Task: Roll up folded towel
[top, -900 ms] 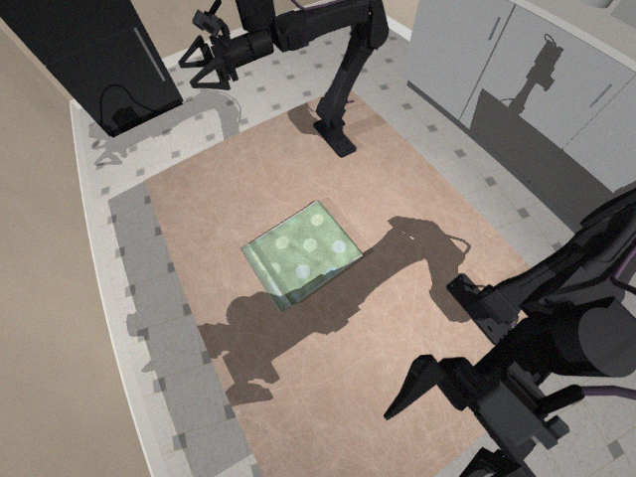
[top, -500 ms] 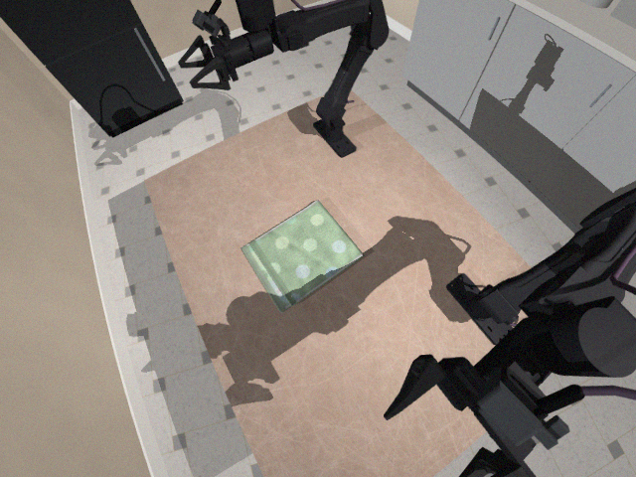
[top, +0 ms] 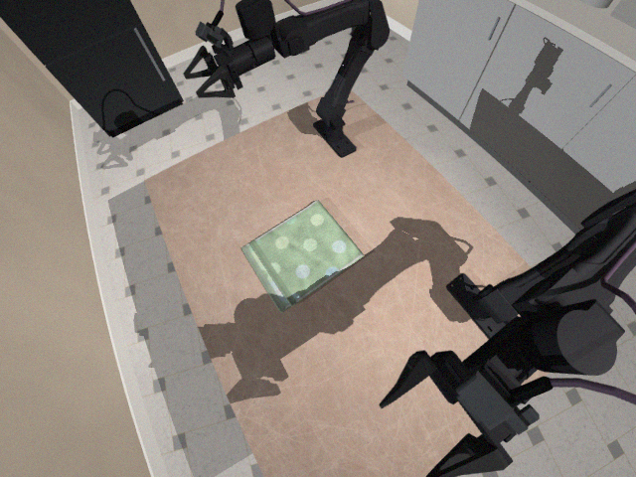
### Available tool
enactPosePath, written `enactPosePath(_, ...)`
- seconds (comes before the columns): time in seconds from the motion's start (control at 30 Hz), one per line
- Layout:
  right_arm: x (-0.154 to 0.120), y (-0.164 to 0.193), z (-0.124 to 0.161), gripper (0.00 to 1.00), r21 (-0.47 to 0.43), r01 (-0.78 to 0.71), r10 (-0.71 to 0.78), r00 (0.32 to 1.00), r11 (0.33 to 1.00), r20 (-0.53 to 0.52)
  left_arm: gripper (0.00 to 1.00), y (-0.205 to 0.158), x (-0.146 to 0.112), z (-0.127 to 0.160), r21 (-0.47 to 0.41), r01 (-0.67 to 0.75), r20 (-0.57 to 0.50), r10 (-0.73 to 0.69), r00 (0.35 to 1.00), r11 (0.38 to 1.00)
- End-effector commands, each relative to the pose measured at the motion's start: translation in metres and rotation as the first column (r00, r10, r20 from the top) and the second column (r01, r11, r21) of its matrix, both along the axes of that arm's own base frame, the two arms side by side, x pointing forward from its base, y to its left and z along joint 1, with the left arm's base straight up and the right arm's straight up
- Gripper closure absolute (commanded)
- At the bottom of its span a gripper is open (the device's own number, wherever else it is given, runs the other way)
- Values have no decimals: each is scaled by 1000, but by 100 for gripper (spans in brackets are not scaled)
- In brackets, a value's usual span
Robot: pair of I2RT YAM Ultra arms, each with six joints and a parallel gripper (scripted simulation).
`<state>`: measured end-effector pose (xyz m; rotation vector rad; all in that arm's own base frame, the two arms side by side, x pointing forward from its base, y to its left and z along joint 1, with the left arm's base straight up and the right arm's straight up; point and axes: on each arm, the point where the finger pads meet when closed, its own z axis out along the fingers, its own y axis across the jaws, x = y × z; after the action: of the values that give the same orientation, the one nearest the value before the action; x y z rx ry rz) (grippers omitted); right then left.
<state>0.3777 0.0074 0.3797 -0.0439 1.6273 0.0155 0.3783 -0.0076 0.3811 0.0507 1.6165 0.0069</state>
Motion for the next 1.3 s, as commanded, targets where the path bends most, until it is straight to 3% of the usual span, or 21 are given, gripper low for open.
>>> enactPosePath(0.0,-14,15,-8,10,-52,-84,85,996,995,1,10,-20,-15,-5,46,83,2,-83,997,996)
enactPosePath(0.33,-39,51,-59,17,-165,-296,285,955,941,-88,17,-70,-45,-57,154,283,-93,-271,958,947)
enactPosePath(0.5,-58,79,-98,21,-236,-452,421,891,860,-170,21,-109,-67,-96,221,432,-178,-399,899,874)
enactPosePath(0.7,-83,115,-149,26,-302,-635,566,772,711,-288,26,-159,-96,-148,284,610,-299,-536,789,740)
enactPosePath(0.77,-83,115,-149,26,-302,-635,566,772,711,-288,26,-159,-96,-148,284,610,-299,-536,789,740)
enactPosePath(1.27,-140,199,-267,39,-325,-918,721,383,227,-577,39,-275,-164,-268,305,905,-588,-689,425,298)
